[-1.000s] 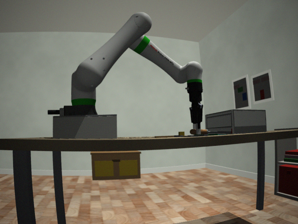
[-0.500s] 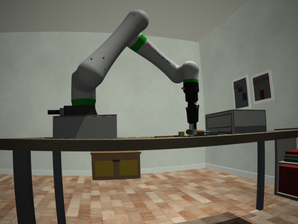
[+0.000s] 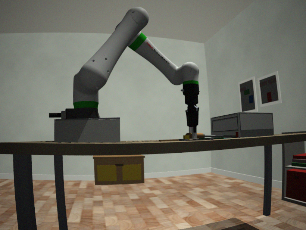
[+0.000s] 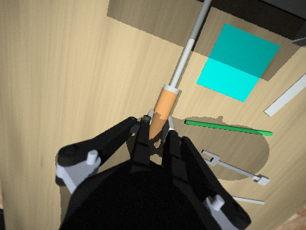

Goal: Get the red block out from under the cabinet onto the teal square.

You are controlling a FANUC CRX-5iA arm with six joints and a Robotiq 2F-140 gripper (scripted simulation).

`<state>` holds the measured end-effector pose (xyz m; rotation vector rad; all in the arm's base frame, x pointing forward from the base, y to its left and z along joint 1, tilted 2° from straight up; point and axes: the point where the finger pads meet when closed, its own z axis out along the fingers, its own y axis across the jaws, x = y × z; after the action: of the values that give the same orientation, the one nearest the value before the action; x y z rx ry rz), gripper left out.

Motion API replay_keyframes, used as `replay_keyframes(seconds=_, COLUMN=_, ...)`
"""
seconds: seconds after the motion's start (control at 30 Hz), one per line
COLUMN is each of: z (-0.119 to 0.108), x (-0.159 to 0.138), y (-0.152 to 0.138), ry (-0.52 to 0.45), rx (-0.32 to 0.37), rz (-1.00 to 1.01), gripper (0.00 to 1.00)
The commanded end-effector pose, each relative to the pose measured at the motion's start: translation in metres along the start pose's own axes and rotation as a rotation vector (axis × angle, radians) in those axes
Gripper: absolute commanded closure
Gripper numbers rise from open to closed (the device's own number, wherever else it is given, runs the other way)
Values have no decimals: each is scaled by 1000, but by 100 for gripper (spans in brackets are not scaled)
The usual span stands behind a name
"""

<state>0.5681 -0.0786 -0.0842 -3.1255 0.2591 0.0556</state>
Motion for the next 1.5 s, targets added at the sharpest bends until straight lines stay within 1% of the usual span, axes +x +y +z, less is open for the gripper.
replay_keyframes(seconds=0.0, z=0, x=-8, y=0, ry=1, rx=0, rz=0, gripper=100)
replay_keyframes(seconds=1.1, z=0, x=-98, y=0, ry=1, rx=0, rz=1, gripper=100)
replay_keyframes(seconds=1.17, z=0, x=-98, y=0, ry=1, rx=0, rz=1, gripper=100)
replay_keyframes(seconds=1.47, z=0, x=-119, y=0, ry=1, rx=0, rz=1, gripper=100)
